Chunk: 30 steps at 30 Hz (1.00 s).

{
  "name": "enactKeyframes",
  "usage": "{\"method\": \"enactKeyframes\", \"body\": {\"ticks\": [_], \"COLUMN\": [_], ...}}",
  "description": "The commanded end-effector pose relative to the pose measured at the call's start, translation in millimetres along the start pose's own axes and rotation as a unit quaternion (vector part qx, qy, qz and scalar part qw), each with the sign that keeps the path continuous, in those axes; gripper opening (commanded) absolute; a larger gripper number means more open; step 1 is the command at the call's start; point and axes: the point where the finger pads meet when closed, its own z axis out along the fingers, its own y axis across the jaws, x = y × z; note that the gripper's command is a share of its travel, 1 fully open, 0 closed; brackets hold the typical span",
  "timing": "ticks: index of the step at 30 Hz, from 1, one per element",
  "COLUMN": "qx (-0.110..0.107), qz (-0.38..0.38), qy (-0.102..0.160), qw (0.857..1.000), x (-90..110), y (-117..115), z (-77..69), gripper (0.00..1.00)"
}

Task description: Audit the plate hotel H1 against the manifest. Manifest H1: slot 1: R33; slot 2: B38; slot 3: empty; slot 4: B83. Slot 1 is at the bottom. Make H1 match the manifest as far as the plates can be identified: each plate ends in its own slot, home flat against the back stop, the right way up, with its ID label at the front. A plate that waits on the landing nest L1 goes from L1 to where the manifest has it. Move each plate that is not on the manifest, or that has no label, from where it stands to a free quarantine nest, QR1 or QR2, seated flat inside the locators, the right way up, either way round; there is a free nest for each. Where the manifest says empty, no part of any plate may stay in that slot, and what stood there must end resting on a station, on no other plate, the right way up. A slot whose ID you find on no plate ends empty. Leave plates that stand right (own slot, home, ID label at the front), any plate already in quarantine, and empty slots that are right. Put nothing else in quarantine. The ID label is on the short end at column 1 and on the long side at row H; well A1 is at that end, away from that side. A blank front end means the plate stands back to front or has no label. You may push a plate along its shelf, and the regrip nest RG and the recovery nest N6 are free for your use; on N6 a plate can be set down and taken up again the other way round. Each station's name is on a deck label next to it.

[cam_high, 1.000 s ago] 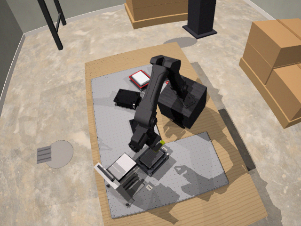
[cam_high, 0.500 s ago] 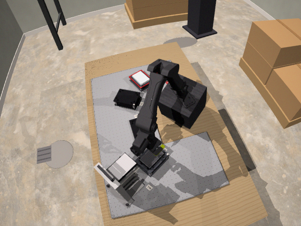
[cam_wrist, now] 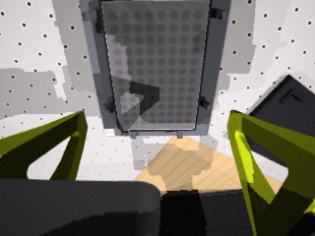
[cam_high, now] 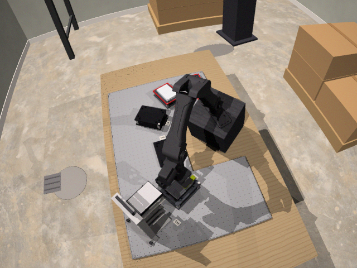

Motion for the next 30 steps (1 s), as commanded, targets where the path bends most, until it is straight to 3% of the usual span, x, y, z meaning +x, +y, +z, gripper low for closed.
{"method": "enactKeyframes", "body": {"ticks": [1, 3, 22, 25, 30], "qx": [-0.008, -0.004, -0.004, 0.0, 0.0], "qz": [0.002, 0.0, 0.0, 0.002, 0.003], "qy": [-0.031, -0.013, -0.013, 0.0, 0.0], "qw": [0.999, 1.0, 1.0, 1.0, 1.0], "x": [-16, -6, -6, 1, 1], "y": [1, 1, 1, -3, -4], "z": [-11.7, -3.9, -3.8, 10.8, 17.4], "gripper": [1.0, 1.0, 1.0, 1.0, 1.0]}}
